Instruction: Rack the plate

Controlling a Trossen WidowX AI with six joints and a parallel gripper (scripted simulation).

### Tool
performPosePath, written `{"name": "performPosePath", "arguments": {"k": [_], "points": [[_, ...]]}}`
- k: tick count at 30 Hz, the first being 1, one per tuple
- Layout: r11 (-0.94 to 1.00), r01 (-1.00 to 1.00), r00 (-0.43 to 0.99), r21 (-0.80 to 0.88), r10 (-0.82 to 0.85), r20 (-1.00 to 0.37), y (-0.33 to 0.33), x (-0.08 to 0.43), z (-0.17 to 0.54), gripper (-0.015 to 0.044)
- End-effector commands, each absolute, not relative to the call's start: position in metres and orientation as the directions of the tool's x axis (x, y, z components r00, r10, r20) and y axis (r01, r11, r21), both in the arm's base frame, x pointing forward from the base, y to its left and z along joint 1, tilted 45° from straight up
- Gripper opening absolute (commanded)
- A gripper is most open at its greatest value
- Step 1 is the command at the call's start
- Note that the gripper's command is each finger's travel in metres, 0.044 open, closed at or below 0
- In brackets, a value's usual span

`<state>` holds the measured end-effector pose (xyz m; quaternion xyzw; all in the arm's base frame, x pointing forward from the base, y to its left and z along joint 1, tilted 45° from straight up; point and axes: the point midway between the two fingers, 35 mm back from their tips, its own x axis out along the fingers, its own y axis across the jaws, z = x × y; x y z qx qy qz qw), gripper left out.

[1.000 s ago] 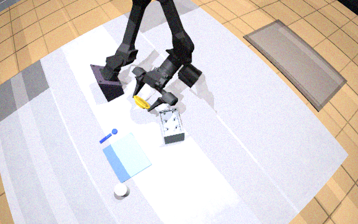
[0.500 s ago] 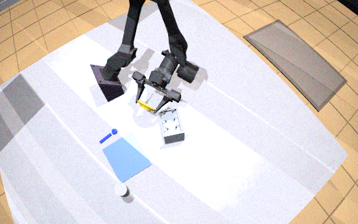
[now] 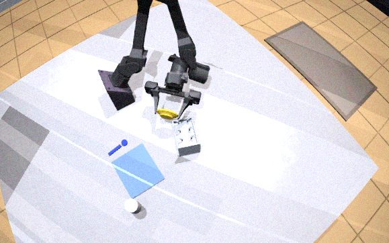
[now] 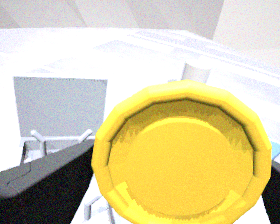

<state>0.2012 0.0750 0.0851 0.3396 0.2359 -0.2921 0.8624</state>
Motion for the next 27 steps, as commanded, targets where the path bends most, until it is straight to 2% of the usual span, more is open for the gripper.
{"name": "performPosePath", "arguments": {"k": [1, 19, 27], "points": [[0.613, 0.621, 0.765, 0.489, -0.335, -0.55, 0.078, 0.201, 0.089, 0.0], [0.657, 0.331, 0.944, 0.677, -0.233, -0.235, 0.098, 0.188, 0.114, 0.0], [0.657, 0.319, 0.948, 0.683, -0.229, -0.223, 0.099, 0.187, 0.115, 0.0]]}}
